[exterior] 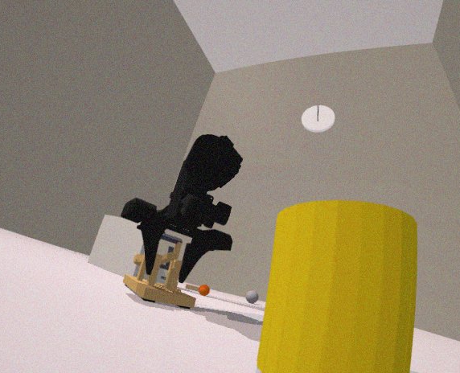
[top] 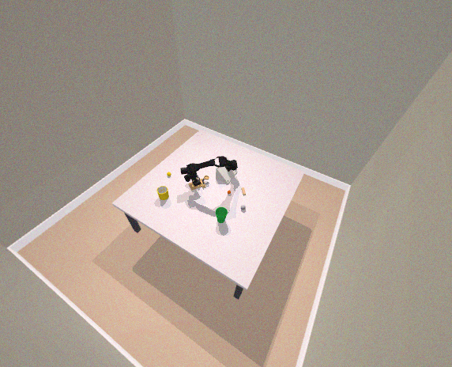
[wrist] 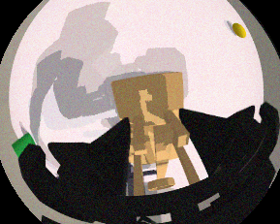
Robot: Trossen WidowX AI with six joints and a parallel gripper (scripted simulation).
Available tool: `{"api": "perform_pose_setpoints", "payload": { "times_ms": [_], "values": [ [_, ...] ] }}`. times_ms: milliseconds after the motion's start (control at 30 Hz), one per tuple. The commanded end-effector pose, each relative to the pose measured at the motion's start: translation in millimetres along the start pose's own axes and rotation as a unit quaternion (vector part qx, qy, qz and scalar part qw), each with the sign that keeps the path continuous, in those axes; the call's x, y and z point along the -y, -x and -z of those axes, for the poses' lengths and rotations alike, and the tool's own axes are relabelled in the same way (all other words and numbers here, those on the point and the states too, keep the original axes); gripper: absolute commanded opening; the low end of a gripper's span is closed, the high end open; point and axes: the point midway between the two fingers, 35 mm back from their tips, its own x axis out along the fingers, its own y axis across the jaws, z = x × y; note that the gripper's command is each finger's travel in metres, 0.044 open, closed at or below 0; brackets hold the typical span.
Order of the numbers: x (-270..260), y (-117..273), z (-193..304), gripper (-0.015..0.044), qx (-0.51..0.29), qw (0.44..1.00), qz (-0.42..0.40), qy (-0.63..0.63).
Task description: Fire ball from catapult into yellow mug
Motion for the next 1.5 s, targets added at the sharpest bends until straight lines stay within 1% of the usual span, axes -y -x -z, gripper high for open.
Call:
{"api": "perform_pose_setpoints", "payload": {
  "times_ms": [0, 33, 233, 267, 367, 400, 633, 1467],
  "values": [
    [-0.3, 0.7, -0.2, 0.0178, 0.000, 1.000, 0.000, 0.001],
    [-0.3, 0.7, -0.2, 0.0151, 0.000, 1.000, 0.000, 0.001],
    [-0.3, 0.7, -0.2, 0.0111, 0.000, 1.000, 0.000, 0.001],
    [-0.2, 3.4, -0.4, 0.0085, 0.000, 1.000, 0.000, 0.000],
    [0.6, 39.2, -0.7, 0.0006, 0.000, 1.000, 0.001, 0.000],
    [0.7, 47.6, -0.2, 0.0000, 0.000, 1.000, 0.002, 0.000],
    [0.3, 46.9, -2.1, 0.0000, 0.001, 1.000, 0.000, 0.000],
    [-0.2, 5.9, -3.3, 0.0000, 0.001, 1.000, -0.001, -0.001]
  ]
}}
